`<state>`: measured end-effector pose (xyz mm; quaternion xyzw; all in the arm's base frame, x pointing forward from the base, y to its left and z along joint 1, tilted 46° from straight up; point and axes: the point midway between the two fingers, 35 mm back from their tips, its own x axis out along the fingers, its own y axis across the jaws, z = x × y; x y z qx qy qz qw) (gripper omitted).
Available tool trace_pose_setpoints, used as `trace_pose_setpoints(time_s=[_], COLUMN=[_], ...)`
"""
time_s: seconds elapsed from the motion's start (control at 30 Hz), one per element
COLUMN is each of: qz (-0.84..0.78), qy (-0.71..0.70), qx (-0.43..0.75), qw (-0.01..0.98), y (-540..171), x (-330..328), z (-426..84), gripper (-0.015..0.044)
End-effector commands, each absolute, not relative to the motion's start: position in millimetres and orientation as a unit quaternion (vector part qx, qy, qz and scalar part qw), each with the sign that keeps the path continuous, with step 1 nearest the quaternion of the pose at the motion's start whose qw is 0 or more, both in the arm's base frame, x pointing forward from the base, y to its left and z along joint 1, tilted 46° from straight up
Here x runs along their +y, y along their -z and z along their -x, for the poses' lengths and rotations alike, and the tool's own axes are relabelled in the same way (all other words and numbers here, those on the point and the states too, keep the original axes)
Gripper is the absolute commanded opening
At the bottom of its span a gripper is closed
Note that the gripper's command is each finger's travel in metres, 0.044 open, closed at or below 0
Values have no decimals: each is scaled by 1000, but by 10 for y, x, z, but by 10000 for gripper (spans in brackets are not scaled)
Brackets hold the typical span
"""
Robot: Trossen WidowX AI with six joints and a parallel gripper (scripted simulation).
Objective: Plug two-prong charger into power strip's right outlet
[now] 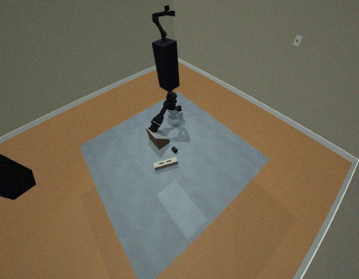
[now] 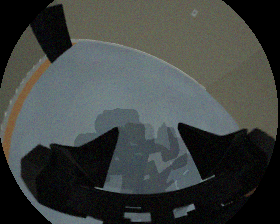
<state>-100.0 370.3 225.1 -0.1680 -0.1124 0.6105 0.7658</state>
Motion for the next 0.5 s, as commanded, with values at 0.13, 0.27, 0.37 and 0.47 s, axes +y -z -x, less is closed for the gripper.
trace_pose_setpoints(time_s=[0.13,0.27,0.37,0.47], qz=[149,142,136,131], qy=[-600,-594,-589,-584], qx=[-98,-92,-87,-83], qw=[780,787,792,797], y=[-2398,-2461,-2508,-2556], x=[3836,3892,3928,3961], z=[742,599,489,377], gripper=[440,440,440,440])
